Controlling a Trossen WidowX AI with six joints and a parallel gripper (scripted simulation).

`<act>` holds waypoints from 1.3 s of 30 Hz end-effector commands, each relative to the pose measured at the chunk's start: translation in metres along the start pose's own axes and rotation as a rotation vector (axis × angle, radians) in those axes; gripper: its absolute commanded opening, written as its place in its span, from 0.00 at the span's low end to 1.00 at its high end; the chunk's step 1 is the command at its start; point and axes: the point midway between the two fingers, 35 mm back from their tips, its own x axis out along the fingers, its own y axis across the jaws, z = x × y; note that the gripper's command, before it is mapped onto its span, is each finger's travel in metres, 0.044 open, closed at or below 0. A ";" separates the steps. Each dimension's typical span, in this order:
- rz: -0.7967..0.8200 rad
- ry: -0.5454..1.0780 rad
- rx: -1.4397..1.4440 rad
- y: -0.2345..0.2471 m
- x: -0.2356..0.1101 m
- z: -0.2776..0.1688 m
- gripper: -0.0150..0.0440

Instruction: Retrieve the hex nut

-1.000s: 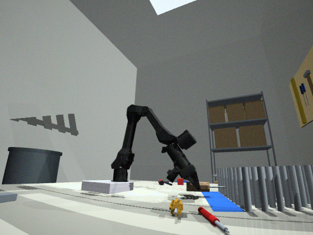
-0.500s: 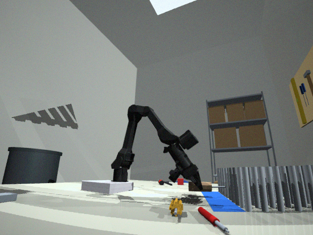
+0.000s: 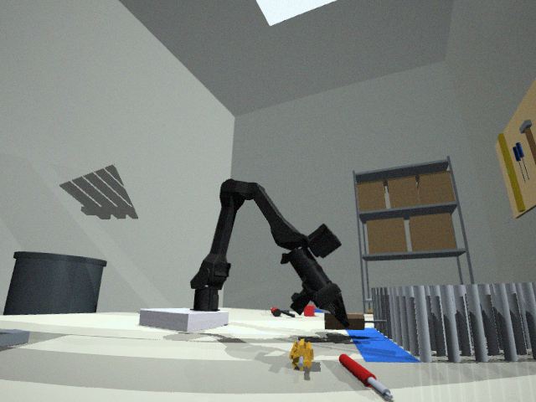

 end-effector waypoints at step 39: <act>0.003 0.001 0.004 -0.001 0.003 0.019 0.25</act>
